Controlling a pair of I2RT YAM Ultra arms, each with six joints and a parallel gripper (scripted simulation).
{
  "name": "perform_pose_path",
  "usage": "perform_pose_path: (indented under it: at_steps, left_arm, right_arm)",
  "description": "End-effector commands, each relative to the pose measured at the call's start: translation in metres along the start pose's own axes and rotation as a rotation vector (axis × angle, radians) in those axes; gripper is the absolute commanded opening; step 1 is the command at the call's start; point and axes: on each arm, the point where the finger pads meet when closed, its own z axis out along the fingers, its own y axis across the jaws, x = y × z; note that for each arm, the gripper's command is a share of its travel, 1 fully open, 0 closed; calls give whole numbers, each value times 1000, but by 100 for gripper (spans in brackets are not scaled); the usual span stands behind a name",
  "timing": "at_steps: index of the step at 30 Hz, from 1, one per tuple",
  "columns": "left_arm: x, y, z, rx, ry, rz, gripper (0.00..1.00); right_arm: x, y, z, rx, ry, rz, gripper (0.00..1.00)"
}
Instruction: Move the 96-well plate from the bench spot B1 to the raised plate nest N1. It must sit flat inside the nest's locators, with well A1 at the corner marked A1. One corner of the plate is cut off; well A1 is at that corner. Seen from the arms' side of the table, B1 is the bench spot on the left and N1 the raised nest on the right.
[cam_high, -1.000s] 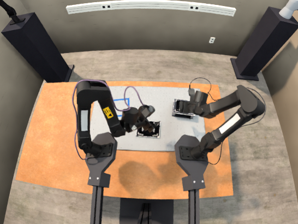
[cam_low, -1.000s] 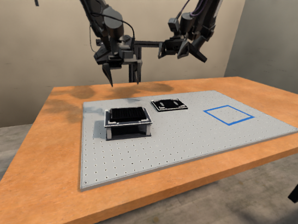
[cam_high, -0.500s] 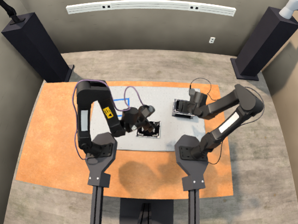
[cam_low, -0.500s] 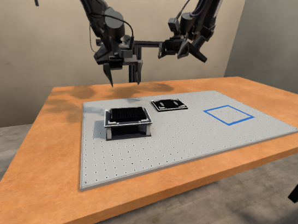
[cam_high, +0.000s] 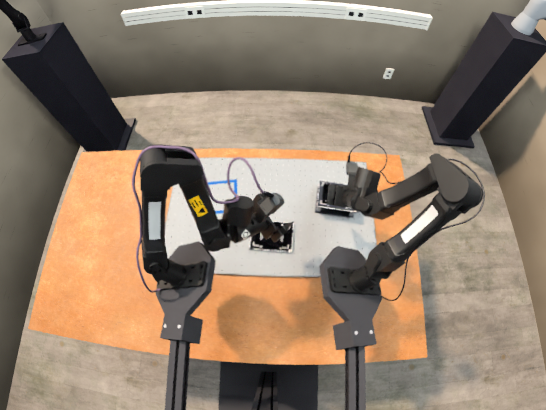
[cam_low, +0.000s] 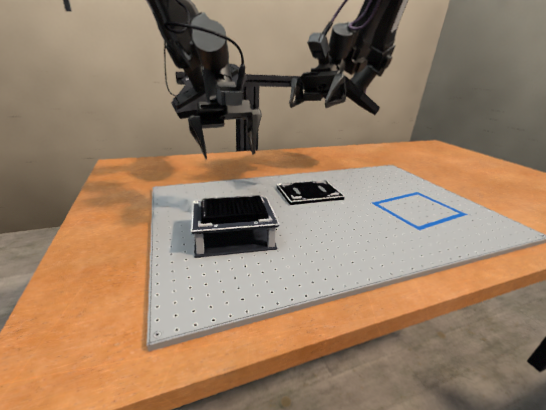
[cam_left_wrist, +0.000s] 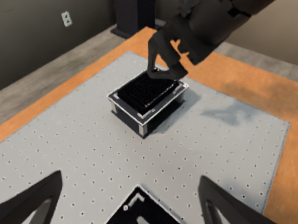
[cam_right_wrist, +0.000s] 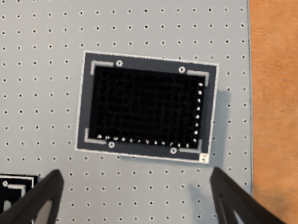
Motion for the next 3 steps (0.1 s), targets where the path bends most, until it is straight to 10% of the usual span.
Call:
perform_pose_path:
  at_steps: [1, 3]
  left_arm:
    - [-4, -2, 0, 1, -14, 0, 100]
    - [-4, -2, 0, 1, -14, 0, 100]
  right_arm:
    - [-7, 2, -1, -1, -29, 11, 100]
    - [-7, 2, -1, -1, -29, 11, 100]
